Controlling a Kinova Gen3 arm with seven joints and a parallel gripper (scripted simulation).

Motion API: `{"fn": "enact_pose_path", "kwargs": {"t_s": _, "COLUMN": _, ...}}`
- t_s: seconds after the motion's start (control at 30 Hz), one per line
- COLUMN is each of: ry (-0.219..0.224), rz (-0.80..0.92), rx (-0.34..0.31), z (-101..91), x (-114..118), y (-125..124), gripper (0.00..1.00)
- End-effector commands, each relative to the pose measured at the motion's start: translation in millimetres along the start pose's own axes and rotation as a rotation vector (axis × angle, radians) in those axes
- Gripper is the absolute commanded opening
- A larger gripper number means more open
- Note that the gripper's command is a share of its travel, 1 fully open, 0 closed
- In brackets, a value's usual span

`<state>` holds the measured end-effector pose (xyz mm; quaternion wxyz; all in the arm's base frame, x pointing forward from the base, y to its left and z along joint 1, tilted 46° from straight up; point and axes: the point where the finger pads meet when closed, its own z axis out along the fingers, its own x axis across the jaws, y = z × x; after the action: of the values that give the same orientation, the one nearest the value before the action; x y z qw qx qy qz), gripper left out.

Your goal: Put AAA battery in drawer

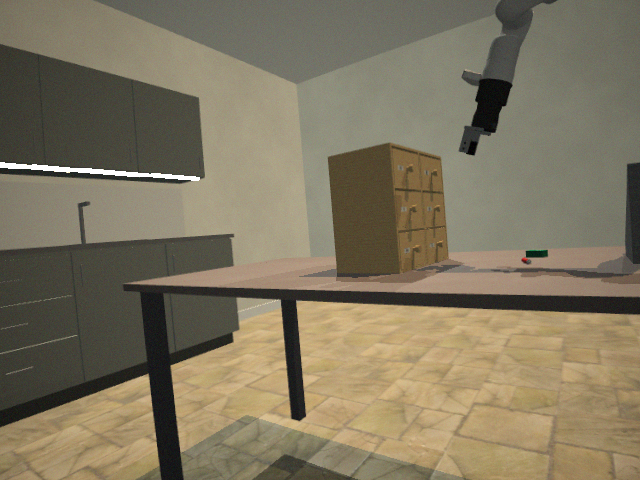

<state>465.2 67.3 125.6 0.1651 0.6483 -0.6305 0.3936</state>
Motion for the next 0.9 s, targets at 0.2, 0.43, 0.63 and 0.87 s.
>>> {"fn": "enact_pose_path", "kwargs": {"t_s": 0.2, "ry": -0.006, "rz": -0.006, "rx": 0.069, "z": 5.5, "x": -3.7, "y": 0.7, "gripper": 1.00}}
{"fn": "enact_pose_path", "kwargs": {"t_s": 0.43, "ry": -0.005, "rz": -0.006, "rx": 0.136, "z": 11.9, "x": -3.4, "y": -1.0, "gripper": 1.00}}
{"fn": "enact_pose_path", "kwargs": {"t_s": 0.63, "ry": -0.005, "rz": -0.006, "rx": 0.182, "z": 16.4, "x": -3.2, "y": -2.3, "gripper": 1.00}}
{"fn": "enact_pose_path", "kwargs": {"t_s": 0.87, "ry": -0.005, "rz": -0.005, "rx": 0.236, "z": 21.7, "x": -3.1, "y": -3.8, "gripper": 1.00}}
